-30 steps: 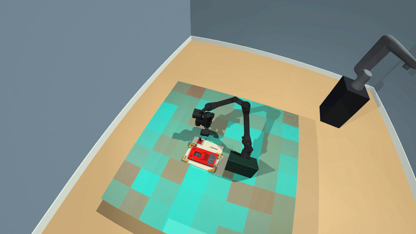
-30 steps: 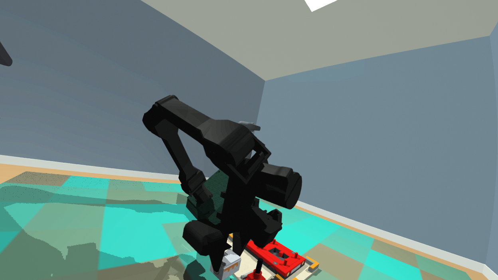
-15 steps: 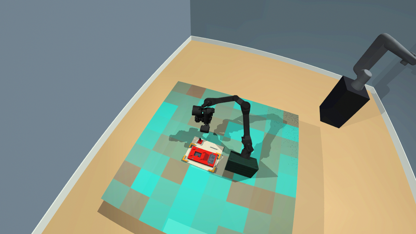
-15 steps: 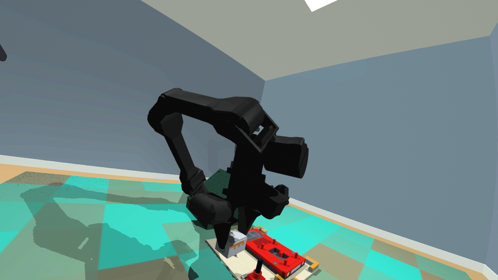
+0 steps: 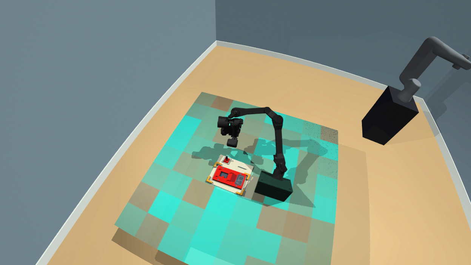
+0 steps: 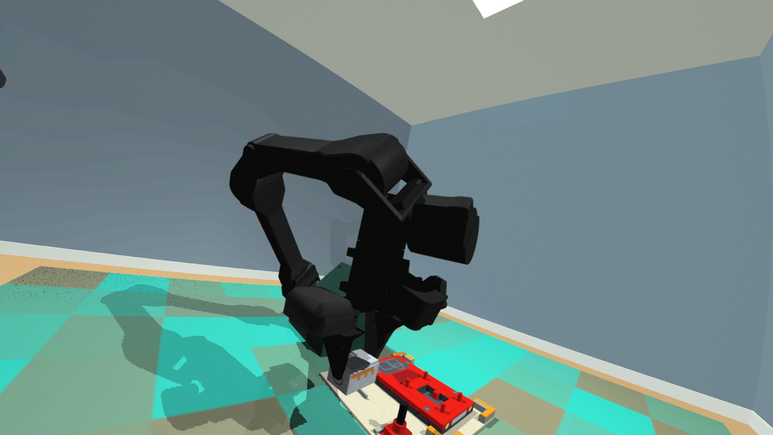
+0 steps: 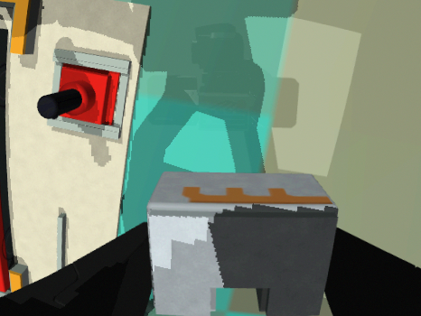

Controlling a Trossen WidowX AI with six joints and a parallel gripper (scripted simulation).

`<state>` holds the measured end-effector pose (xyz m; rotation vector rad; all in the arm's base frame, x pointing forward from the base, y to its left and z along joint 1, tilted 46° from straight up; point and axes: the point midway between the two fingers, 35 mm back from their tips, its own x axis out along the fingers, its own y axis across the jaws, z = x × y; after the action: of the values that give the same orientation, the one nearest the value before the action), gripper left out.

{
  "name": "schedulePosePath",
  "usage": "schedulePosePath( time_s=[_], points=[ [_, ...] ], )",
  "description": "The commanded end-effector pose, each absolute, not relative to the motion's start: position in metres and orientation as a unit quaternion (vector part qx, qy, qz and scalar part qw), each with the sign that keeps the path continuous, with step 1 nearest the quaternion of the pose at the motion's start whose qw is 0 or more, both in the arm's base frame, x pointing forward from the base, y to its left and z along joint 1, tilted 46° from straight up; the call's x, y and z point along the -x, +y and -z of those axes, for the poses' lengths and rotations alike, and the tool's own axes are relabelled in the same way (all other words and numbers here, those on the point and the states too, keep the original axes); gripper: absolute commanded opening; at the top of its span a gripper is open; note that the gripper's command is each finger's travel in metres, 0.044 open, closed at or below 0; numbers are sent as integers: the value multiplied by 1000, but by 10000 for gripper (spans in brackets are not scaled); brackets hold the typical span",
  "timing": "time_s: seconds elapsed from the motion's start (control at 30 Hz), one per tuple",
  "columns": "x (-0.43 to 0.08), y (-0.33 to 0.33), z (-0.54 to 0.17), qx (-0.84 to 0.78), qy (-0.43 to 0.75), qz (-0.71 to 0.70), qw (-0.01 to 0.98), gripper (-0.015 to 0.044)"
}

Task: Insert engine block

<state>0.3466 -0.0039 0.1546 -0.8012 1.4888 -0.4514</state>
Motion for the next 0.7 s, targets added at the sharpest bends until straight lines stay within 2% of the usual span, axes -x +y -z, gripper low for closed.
schedulePosePath(
  time_s=[0.0,0.3,0.67],
  points=[
    [-349,-12,-159,352,651,198,642,0],
    [-345,-10,-156,359,628,184,666,0],
    [-336,-14,-153,379,513,117,761,0]
  ],
)
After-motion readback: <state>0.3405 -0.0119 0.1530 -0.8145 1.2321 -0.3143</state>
